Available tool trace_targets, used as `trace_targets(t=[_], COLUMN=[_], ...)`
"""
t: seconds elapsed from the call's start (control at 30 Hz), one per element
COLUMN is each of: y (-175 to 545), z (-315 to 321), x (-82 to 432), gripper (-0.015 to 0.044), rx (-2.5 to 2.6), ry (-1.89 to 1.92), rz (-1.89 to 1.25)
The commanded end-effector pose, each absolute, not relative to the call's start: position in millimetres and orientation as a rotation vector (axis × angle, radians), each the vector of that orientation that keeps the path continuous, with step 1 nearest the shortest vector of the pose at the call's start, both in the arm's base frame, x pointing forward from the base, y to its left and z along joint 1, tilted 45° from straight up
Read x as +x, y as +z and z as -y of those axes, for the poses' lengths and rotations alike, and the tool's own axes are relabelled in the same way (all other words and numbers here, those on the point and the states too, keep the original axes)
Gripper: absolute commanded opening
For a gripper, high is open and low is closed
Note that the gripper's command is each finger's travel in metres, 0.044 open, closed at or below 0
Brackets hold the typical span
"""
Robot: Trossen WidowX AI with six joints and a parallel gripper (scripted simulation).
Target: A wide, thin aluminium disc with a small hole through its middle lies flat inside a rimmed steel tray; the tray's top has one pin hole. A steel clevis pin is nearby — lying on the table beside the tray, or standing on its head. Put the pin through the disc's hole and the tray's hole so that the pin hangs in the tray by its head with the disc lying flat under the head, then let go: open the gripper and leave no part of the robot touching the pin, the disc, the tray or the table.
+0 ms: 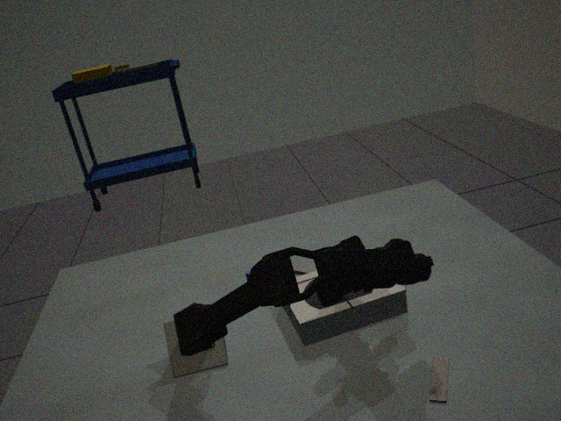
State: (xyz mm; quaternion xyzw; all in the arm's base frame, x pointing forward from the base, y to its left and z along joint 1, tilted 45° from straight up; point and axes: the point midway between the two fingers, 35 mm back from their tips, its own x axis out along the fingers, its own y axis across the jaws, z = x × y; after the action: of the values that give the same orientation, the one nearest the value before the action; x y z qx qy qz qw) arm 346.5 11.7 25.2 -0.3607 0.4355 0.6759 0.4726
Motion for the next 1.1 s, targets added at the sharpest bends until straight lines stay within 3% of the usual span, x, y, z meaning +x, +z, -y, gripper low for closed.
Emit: trace_targets(t=[0.0,1.07], y=[24.1,18.8], z=[-11.0,-6.9], x=[346.3,345.6], gripper=[0.0000,0.0000], rx=[-0.887,-0.887], ry=[1.657,1.656], rz=[-1.066,-1.066])
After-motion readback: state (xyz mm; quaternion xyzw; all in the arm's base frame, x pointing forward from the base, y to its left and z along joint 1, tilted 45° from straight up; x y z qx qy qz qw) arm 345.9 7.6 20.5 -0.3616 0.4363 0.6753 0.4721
